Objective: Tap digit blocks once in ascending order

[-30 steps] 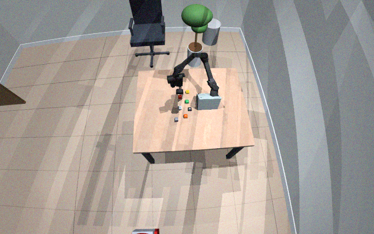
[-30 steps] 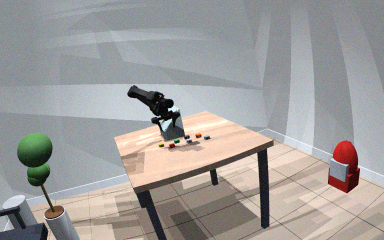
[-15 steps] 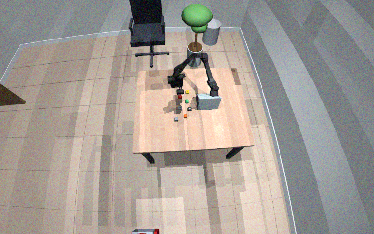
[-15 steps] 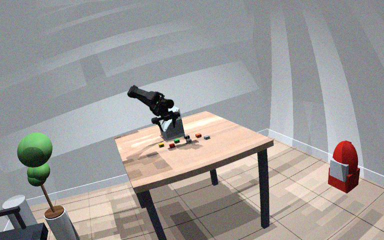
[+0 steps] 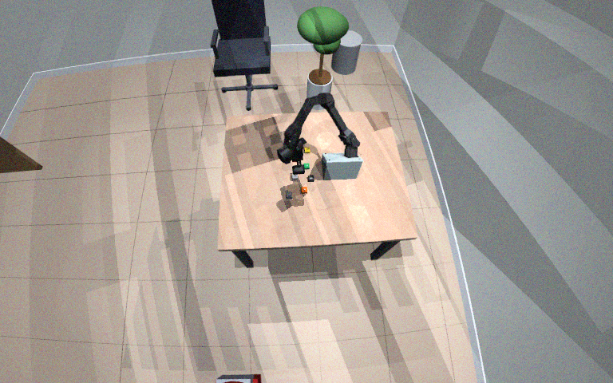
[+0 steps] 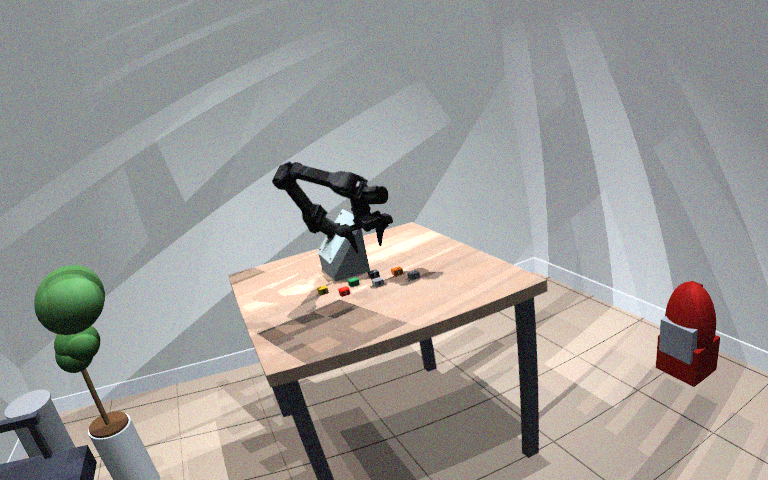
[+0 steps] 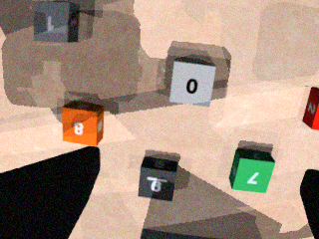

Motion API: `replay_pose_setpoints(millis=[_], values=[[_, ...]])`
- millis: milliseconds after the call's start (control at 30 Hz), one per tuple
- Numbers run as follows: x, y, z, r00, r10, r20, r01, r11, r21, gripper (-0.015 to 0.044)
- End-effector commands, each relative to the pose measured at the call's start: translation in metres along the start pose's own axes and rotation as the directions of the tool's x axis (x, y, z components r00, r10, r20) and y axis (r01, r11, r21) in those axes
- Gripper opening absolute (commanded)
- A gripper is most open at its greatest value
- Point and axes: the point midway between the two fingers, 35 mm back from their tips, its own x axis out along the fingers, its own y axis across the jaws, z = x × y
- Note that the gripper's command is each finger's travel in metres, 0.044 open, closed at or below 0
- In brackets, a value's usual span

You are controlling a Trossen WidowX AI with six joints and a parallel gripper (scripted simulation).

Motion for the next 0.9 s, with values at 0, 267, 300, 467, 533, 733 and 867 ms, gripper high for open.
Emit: replay_pose_setpoints(millis=[0,267,300,467,533,733,867], values=[[0.002,0.003,0.001,1.000,0.002,-0.005,-0.002,1.000,0.028,0.0400],[0.084,0.002,0.000,1.000,-0.002,-0.005,0.002,1.000,0.028,0.0190],[0.084,0.002,0.000,1.000,-0.002,-0.005,0.002,1.000,0.028,0.0164],[0.084,0.002,0.000,1.000,-0.002,-0.005,0.002,1.000,0.028,0.0033],[0.084,0.002,0.000,1.000,-0.002,-0.005,0.002,1.000,0.028,0.0020],[0.084,0.002,0.000,1.000,-0.002,-0.005,0.002,1.000,0.028,0.0020],[0.088,0.002,0.000,1.000,-0.002,-0.005,0.002,1.000,0.028,0.0020]])
